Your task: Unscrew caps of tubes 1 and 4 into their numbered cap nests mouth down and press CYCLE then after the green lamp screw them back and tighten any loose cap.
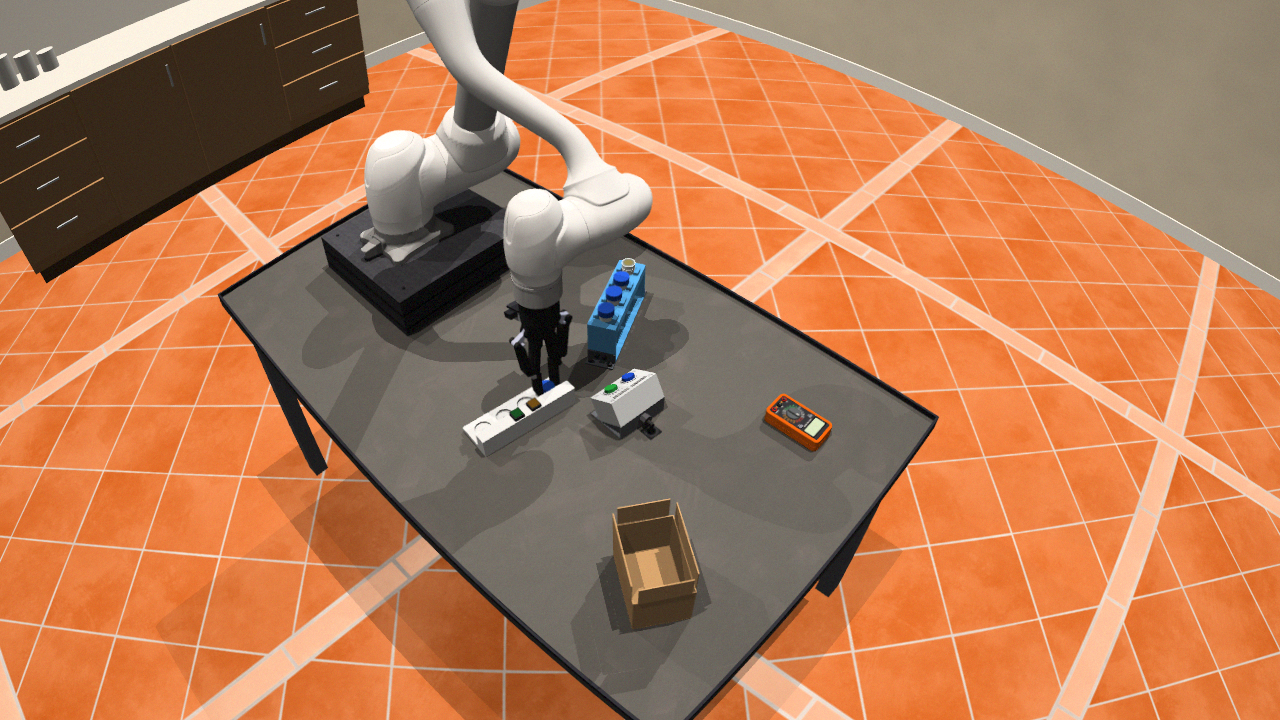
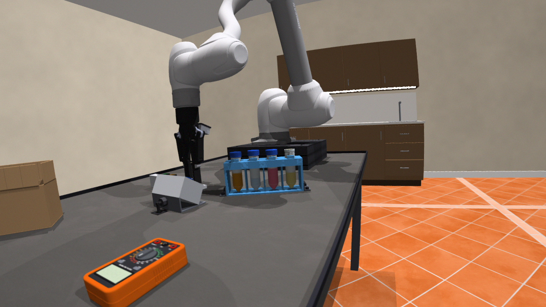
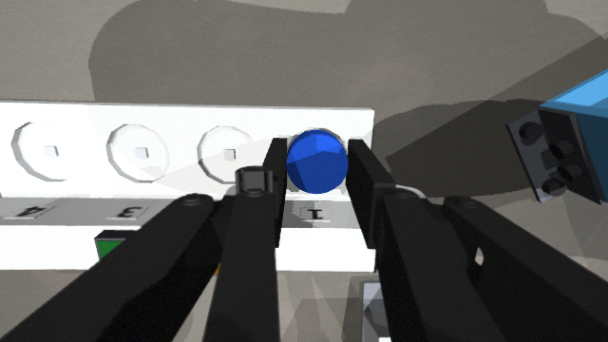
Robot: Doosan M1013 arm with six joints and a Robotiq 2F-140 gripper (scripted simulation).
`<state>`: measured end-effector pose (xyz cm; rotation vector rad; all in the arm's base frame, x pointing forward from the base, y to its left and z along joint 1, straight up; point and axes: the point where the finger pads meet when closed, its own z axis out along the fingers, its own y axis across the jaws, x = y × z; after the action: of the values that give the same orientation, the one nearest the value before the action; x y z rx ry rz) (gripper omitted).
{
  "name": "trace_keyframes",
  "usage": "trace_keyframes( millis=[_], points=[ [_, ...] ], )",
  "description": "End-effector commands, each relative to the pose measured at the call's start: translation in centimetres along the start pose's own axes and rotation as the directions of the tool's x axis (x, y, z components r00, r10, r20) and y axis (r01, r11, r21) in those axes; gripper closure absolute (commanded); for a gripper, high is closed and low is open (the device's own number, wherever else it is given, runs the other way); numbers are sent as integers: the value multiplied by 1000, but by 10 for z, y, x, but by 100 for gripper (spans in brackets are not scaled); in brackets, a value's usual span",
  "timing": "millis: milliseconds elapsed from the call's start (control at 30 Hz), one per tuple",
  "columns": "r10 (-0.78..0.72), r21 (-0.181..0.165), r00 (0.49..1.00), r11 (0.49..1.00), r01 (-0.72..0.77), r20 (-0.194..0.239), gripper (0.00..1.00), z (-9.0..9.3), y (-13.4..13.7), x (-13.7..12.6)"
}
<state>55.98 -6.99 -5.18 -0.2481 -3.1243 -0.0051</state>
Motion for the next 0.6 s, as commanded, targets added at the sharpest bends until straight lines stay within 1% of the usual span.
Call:
trace_keyframes(
  millis=[0, 333, 367, 567],
  points=[
    [0, 0, 1000, 1000, 0, 1, 70, 0, 0, -1],
    [0, 0, 1000, 1000, 0, 1, 70, 4, 0, -1],
    [0, 0, 1000, 1000, 0, 1, 64, 4, 0, -1],
    [0, 0, 1000, 1000, 0, 1, 64, 4, 0, -1]
  ],
)
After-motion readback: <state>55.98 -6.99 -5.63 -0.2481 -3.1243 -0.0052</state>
